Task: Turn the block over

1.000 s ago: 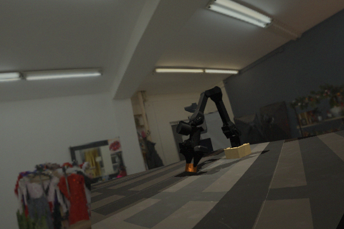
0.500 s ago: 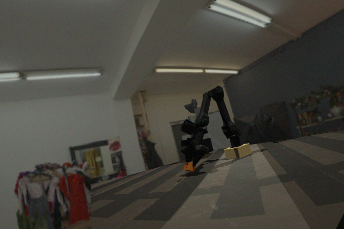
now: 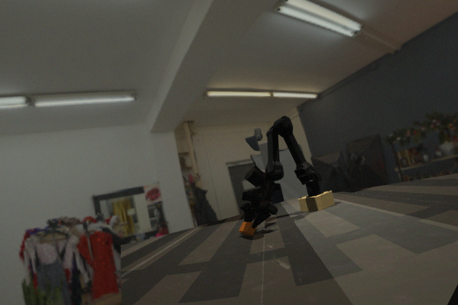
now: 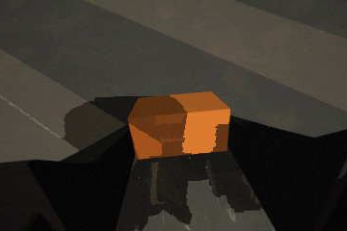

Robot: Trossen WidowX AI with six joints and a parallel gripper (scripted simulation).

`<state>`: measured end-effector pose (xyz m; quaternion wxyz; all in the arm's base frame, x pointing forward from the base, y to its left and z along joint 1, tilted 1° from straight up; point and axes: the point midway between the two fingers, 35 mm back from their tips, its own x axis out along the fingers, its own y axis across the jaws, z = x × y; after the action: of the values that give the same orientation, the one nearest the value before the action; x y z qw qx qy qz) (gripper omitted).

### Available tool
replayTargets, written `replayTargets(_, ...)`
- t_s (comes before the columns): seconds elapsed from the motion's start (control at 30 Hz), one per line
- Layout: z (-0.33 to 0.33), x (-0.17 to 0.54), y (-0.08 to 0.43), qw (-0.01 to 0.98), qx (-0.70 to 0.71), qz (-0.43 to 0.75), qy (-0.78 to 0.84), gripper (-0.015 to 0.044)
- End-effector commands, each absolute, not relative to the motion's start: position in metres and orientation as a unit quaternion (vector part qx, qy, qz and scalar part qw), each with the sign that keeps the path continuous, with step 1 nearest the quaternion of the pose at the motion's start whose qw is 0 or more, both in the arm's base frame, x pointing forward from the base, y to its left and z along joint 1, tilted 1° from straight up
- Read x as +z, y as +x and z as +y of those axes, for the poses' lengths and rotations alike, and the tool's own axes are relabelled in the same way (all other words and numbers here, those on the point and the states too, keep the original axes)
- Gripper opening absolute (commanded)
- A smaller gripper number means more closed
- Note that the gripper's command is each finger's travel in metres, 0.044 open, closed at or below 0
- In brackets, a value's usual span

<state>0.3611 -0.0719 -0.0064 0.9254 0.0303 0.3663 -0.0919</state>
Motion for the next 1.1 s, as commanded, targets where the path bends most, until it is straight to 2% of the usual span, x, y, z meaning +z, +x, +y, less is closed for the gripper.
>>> replayTargets(0.0,-0.071,-0.018,0.357,0.930,-0.089,0.356,0.028,0.0000)
replayTargets(0.8,-0.067,-0.018,0.336,0.973,-0.092,0.211,0.013,0.0000)
replayTargets(1.07,-0.066,-0.014,0.335,0.976,-0.092,0.198,0.012,0.0000)
